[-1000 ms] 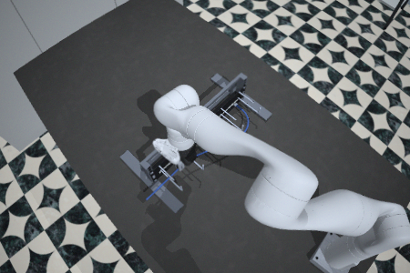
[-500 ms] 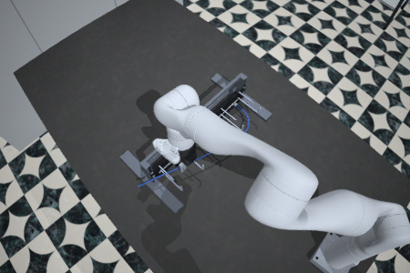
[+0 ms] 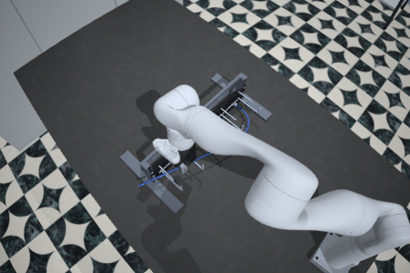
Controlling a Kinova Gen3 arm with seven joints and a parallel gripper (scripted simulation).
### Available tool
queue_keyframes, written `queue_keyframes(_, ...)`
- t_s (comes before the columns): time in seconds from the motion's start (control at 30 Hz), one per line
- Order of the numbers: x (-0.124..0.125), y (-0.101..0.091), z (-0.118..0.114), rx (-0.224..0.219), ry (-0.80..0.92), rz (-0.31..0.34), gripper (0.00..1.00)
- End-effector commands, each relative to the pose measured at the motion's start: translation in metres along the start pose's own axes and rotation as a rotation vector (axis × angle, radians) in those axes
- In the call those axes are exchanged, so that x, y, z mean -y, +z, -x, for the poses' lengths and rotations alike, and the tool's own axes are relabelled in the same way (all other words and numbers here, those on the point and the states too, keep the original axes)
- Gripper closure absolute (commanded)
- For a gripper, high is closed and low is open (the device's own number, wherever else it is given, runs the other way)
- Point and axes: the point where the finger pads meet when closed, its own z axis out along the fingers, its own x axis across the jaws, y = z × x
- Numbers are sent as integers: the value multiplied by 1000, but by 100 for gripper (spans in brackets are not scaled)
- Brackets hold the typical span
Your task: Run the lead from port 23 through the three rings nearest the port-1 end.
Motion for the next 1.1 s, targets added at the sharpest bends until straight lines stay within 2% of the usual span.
queue_keyframes(0.0,0,-1,-1,-2,0,-1,33)
queue_keyframes(0.57,0,-4,-1,-2,0,-1,33)
queue_keyframes(0.77,0,-14,-1,-2,0,-1,33)
queue_keyframes(1.0,0,-34,-1,-2,0,-1,33)
queue_keyframes(1.07,0,-34,-1,-2,0,-1,33)
